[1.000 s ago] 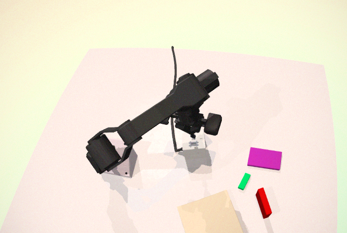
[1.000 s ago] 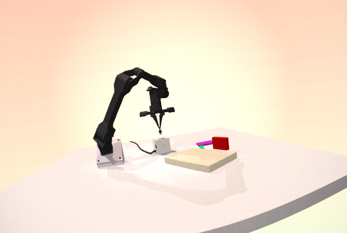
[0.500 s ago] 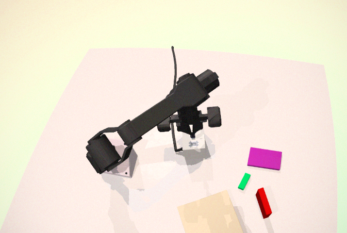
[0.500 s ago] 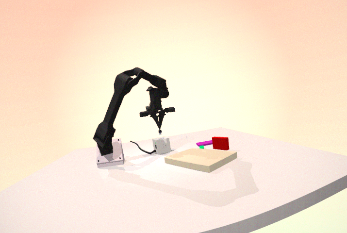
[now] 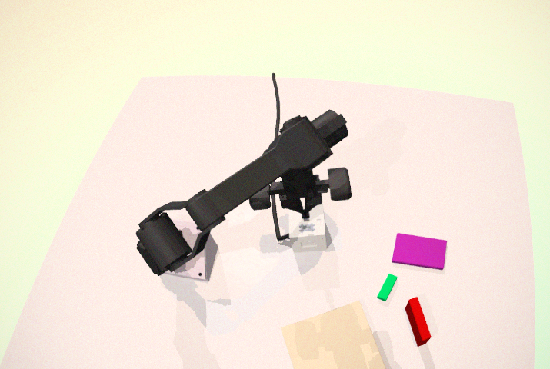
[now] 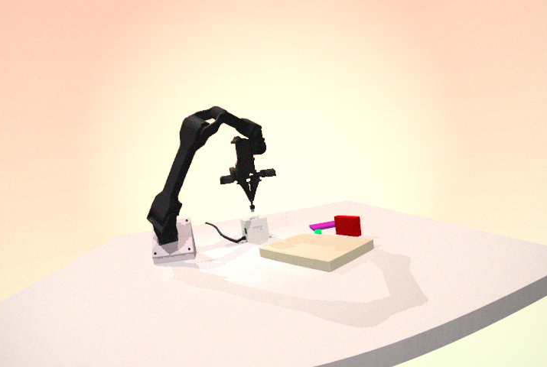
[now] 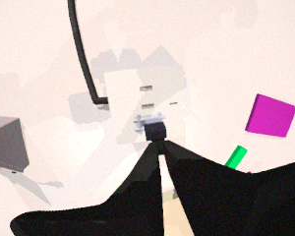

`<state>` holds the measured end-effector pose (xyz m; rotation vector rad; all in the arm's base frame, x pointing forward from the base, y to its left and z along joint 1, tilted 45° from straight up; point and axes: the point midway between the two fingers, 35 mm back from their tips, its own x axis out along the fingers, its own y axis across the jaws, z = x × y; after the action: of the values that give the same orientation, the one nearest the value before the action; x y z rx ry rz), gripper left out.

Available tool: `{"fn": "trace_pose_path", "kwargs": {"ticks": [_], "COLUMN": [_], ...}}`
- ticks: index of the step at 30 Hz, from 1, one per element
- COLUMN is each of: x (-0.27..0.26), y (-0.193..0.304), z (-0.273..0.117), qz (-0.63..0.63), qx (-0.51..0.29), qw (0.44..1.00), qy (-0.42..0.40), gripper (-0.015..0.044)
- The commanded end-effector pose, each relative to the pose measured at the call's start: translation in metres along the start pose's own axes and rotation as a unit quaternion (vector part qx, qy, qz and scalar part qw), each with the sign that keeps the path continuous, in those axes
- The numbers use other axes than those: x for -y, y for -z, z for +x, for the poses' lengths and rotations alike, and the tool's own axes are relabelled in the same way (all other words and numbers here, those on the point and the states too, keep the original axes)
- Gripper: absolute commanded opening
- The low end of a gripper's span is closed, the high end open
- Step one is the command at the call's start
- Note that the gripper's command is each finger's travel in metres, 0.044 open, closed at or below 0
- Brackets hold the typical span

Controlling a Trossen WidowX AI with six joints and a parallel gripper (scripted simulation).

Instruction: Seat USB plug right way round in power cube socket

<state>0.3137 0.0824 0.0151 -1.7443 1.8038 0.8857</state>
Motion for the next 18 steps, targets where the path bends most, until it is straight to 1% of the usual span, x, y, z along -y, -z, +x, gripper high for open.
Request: {"fn": "trace_pose_path", "kwargs": {"ticks": [1, 18], "x": [-0.0001, -0.0003], "y": [0.0003, 0.0012], "z": [0.0007, 0.0027], "qz": [0.001, 0.003], "qx": [-0.002, -0.006], "qw": [1.000, 1.000], "qy": [0.000, 0.000], "gripper": [0.0000, 0.0000]}}
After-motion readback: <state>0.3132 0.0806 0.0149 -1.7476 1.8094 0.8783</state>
